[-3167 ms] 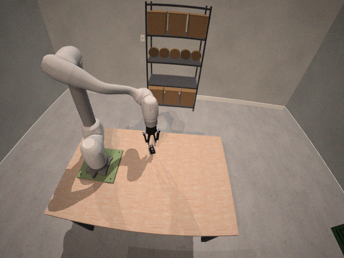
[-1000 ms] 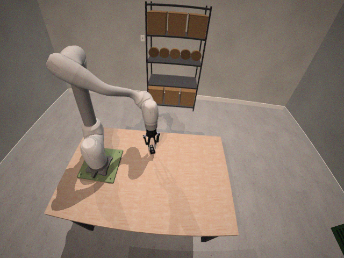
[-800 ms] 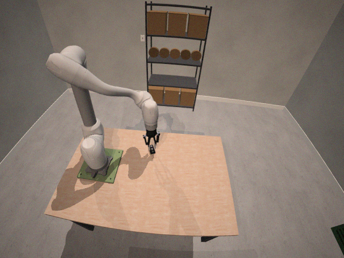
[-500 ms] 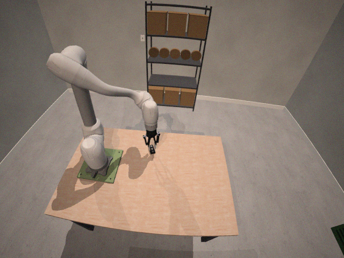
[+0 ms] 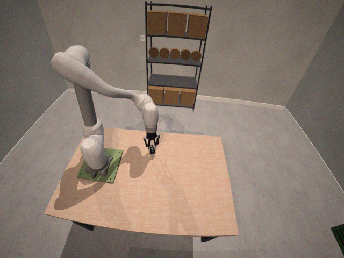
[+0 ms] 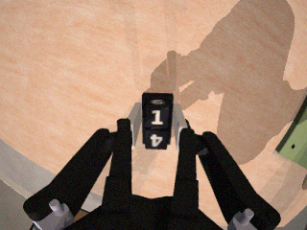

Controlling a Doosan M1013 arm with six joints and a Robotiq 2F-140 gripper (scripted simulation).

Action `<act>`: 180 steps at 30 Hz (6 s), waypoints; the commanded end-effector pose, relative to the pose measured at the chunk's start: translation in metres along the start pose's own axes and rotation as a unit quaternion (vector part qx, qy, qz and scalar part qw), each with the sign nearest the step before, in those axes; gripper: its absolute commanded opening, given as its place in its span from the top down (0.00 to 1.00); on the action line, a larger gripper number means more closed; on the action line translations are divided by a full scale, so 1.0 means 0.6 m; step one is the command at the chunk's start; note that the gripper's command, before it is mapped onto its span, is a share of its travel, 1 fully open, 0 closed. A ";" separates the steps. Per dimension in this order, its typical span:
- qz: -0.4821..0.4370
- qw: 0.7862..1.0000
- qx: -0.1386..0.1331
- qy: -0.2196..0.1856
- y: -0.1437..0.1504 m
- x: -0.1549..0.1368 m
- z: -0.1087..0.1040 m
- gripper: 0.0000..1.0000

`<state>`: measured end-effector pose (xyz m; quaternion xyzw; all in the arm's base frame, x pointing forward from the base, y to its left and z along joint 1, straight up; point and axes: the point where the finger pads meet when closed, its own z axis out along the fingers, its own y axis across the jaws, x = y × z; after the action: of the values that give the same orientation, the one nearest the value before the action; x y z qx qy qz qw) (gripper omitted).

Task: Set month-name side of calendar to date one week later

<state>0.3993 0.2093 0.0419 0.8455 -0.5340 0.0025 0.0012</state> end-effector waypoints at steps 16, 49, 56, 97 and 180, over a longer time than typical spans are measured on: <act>0.000 1.000 0.000 0.000 0.000 0.000 0.007 0.65; 0.000 1.000 0.000 0.000 0.000 0.000 0.007 0.76; 0.000 1.000 0.000 0.000 0.000 0.000 0.007 0.76; 0.000 1.000 0.000 0.000 0.000 0.000 -0.141 0.76; -0.888 0.459 0.000 0.000 0.000 0.149 -0.144 0.76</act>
<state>0.4371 0.1307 0.1289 0.8731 0.4875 -0.0007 0.0069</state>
